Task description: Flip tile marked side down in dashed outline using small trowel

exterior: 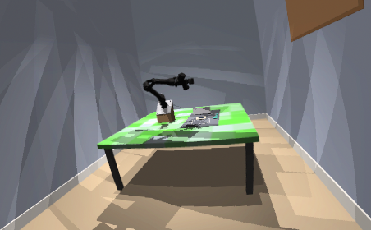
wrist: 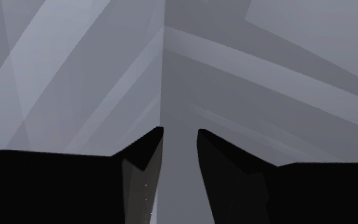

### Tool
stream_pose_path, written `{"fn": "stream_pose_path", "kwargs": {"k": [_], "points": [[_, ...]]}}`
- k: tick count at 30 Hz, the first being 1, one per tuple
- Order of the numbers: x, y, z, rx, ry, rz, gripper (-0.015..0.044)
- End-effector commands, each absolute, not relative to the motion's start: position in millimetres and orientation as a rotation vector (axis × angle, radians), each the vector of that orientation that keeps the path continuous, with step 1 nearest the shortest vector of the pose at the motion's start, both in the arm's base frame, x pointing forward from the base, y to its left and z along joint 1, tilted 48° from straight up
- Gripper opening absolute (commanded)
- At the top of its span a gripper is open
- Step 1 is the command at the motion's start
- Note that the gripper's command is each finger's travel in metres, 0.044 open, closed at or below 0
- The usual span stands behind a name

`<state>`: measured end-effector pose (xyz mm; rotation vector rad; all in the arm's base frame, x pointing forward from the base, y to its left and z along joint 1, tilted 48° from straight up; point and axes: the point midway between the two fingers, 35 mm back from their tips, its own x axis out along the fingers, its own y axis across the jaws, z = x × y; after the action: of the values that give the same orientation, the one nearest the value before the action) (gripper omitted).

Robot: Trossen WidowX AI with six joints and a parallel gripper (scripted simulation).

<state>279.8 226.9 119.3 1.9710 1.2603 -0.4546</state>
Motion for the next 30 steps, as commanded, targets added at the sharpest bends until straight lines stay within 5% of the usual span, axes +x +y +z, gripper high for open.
{"fn": "stream_pose_path", "kwargs": {"k": [1,30], "points": [[282.2,230.6,114.2,1.885,1.256,-0.430,0.0100],[293.5,234.5,33.2,1.032,1.262,-0.320,0.0100]]}}
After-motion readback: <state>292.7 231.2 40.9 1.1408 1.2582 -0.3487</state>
